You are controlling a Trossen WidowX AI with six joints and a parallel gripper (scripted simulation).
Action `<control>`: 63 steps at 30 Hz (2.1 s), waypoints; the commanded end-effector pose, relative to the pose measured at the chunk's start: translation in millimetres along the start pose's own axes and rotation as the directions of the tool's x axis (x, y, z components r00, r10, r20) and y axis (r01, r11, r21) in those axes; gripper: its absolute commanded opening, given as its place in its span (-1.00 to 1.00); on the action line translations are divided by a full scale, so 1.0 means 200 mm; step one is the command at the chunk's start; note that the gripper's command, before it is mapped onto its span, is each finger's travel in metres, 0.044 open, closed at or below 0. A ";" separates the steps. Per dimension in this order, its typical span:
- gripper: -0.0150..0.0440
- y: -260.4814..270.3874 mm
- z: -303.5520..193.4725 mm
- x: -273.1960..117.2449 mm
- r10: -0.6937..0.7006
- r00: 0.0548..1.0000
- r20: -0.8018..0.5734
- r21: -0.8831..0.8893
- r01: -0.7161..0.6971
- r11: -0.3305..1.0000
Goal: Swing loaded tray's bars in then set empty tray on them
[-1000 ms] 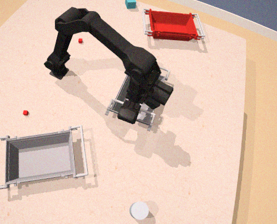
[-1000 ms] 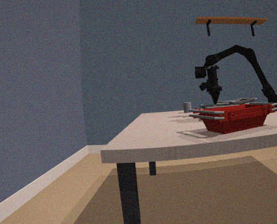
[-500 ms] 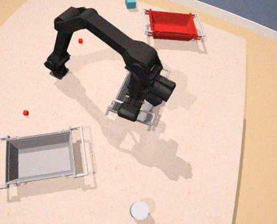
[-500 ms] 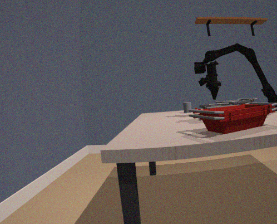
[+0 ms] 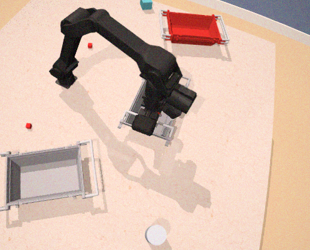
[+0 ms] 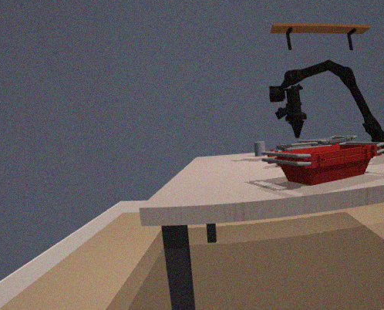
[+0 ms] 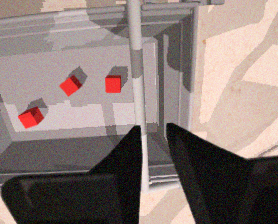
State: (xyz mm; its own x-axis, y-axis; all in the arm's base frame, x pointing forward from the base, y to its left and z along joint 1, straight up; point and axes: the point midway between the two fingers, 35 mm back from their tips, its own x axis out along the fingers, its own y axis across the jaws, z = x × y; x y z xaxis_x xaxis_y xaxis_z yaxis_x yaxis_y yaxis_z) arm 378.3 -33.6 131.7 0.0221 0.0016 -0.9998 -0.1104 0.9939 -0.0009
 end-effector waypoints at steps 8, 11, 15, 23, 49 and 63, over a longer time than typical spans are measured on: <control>-0.21 0.00 0.00 -0.11 0.000 1.000 0.000 0.000 0.000 1.000; -0.21 0.03 0.00 -0.05 0.003 1.000 -0.018 0.000 -0.003 1.000; -0.21 0.26 0.05 -0.05 0.001 1.000 -0.010 0.000 -0.001 1.000; -0.21 0.97 0.04 -0.04 0.009 1.000 0.005 -0.001 -0.009 1.000; -0.21 1.17 0.00 0.18 0.013 1.000 0.006 -0.002 -0.013 1.000; -0.21 1.11 -0.01 0.13 0.012 1.000 0.006 -0.002 -0.012 1.000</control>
State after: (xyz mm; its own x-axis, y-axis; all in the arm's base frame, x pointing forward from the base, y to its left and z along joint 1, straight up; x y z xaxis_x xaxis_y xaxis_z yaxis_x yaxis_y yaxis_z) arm 350.2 194.5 87.3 0.0090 0.0123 -0.9999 -0.1132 0.9935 0.0112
